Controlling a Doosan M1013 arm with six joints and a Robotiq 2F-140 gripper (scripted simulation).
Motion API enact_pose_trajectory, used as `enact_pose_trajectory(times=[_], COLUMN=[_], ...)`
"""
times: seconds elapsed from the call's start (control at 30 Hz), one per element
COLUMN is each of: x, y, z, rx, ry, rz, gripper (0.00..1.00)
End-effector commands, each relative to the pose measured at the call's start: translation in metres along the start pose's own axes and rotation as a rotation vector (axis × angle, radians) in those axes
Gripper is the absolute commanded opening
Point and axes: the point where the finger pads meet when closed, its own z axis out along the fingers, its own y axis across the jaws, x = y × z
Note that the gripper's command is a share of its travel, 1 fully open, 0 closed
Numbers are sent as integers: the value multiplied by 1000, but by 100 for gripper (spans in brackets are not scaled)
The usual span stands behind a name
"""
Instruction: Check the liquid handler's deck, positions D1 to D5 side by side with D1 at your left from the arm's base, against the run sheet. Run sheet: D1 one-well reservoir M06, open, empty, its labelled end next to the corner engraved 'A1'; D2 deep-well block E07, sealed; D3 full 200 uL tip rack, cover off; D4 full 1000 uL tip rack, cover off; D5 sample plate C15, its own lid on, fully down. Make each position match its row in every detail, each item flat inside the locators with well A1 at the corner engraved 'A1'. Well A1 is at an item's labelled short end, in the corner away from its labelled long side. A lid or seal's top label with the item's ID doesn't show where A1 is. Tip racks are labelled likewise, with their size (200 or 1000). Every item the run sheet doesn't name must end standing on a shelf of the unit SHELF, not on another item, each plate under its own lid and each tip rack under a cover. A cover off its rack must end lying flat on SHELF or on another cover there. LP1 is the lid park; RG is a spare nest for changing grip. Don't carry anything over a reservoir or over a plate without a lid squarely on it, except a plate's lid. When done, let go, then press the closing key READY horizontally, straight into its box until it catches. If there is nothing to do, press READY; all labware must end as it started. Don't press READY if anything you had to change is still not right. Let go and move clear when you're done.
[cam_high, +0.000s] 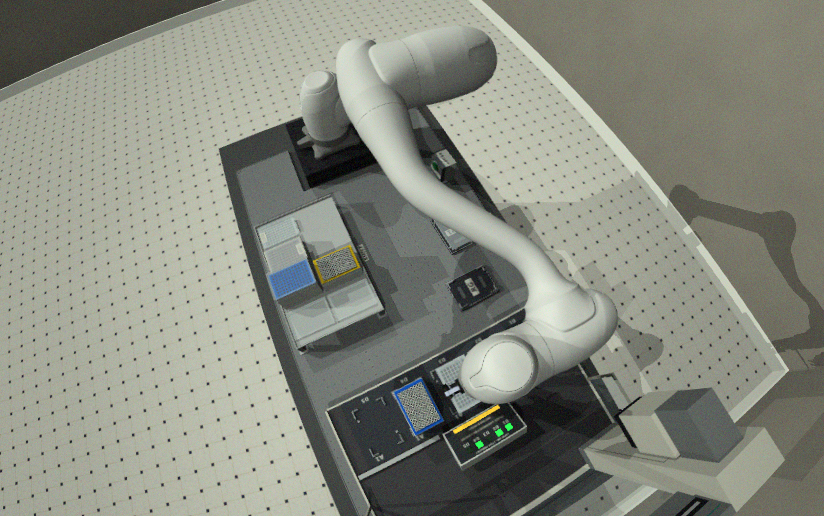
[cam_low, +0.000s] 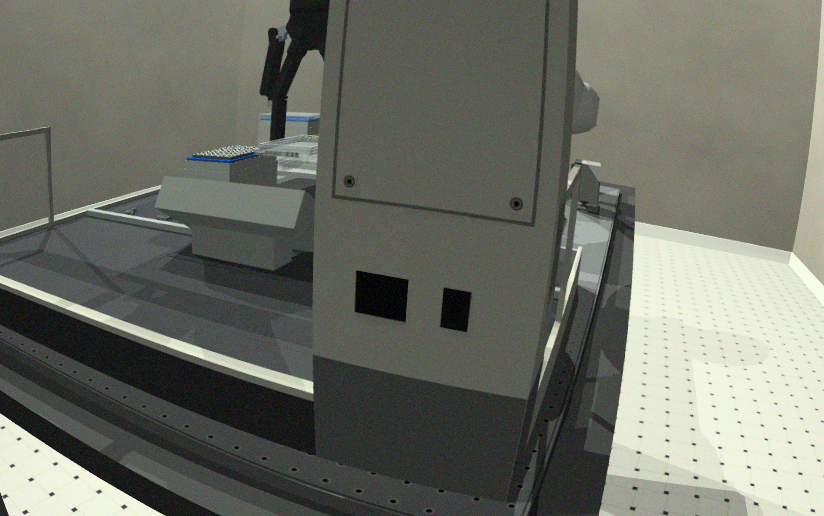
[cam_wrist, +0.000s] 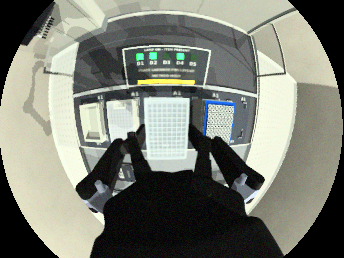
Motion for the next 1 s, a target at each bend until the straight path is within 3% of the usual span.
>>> enact_pose_trajectory(times=[0.0,0.97], x=[0,0], y=[0,0], z=[-5,-47], rx=[0,0], ry=[2,2], rz=[0,0], gripper=[10,10])
